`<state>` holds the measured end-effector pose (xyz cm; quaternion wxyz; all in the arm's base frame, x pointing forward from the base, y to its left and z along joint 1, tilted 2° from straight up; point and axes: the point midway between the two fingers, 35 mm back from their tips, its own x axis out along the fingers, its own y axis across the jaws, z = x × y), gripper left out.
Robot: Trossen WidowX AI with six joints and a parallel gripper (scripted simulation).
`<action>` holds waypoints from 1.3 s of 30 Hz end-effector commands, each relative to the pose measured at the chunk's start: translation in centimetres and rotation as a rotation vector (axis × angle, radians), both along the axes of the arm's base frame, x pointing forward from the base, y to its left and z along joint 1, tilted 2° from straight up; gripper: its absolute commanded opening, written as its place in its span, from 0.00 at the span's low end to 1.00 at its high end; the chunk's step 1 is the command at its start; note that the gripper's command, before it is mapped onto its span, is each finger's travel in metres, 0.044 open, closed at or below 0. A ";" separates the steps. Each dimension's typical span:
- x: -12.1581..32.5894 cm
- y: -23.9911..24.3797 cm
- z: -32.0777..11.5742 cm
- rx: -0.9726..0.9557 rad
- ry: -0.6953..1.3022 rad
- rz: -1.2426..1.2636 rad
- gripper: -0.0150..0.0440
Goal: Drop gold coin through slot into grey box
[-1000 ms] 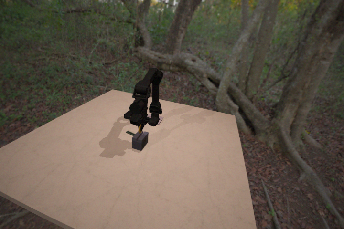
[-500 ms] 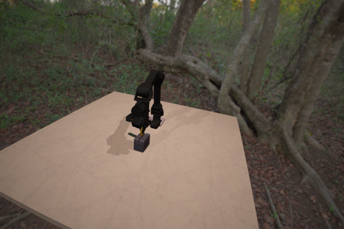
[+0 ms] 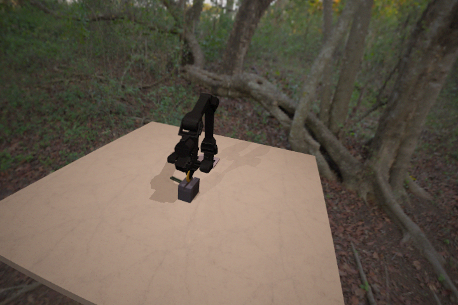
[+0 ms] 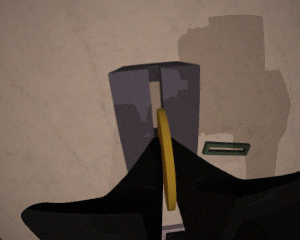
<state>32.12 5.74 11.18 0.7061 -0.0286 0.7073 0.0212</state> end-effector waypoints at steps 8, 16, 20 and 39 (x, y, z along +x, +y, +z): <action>0.0 0.0 0.0 0.000 0.000 0.000 0.53; 0.0 0.0 0.1 0.000 0.000 0.000 0.57; 0.0 0.0 1.3 0.000 0.000 0.000 0.75; -0.5 0.0 6.0 -0.001 0.009 0.000 1.00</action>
